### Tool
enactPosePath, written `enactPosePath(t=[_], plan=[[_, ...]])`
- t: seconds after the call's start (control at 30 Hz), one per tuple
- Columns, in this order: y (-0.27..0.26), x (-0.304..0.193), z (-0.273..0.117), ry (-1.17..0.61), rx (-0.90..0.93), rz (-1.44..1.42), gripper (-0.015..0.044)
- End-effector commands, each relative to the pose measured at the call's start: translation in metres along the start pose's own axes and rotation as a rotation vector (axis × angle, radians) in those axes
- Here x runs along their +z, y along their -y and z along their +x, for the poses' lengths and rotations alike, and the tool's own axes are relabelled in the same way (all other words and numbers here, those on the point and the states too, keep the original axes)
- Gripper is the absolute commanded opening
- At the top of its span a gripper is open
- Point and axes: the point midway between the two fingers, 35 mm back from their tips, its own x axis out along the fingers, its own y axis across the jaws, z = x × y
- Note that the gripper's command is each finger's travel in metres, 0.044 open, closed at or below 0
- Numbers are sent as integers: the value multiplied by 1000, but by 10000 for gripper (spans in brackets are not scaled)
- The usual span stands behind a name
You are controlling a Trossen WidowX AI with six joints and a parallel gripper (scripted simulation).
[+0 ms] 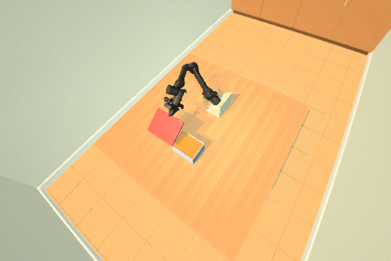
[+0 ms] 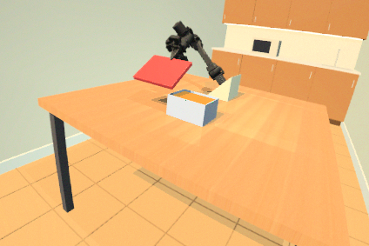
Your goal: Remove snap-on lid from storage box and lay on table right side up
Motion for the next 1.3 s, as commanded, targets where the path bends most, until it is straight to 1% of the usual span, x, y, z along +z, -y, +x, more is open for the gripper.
enactPosePath(t=[0.0, 1.27], plan=[[-4, 10, -3, -3, 16, 5, 0], [1, 86, -8, 0, 18, 4, 0]])
